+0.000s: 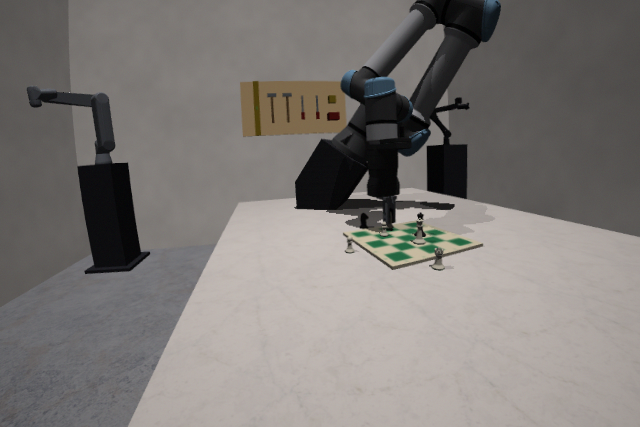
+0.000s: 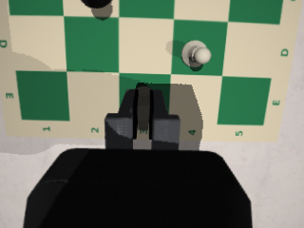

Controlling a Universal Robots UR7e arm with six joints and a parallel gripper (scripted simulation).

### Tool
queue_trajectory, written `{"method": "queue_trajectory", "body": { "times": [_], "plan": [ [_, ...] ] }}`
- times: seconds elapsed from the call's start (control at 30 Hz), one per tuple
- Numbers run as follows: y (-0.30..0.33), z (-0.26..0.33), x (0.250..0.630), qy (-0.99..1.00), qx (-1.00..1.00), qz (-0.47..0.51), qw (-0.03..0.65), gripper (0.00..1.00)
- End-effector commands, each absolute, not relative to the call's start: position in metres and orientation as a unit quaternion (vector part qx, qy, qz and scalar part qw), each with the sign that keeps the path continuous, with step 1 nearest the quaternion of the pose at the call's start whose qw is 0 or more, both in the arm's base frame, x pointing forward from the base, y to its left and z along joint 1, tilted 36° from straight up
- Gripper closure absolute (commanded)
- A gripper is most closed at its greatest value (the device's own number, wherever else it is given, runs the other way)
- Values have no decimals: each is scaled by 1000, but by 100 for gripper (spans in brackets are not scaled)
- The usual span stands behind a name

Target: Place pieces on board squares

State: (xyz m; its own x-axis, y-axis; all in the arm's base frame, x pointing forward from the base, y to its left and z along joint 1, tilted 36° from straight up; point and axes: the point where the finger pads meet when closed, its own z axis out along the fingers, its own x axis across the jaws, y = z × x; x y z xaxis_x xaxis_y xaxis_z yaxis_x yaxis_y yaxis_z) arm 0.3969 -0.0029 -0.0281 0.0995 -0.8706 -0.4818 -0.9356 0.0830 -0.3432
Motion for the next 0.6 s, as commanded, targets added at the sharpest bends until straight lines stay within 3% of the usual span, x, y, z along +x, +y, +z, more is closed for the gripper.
{"method": "queue_trajectory", "body": {
  "times": [0.0,0.57],
  "plan": [
    [-3,-28,397,669,-675,53,307,100],
    [-2,-31,398,669,-675,53,307,100]
  ]
}}
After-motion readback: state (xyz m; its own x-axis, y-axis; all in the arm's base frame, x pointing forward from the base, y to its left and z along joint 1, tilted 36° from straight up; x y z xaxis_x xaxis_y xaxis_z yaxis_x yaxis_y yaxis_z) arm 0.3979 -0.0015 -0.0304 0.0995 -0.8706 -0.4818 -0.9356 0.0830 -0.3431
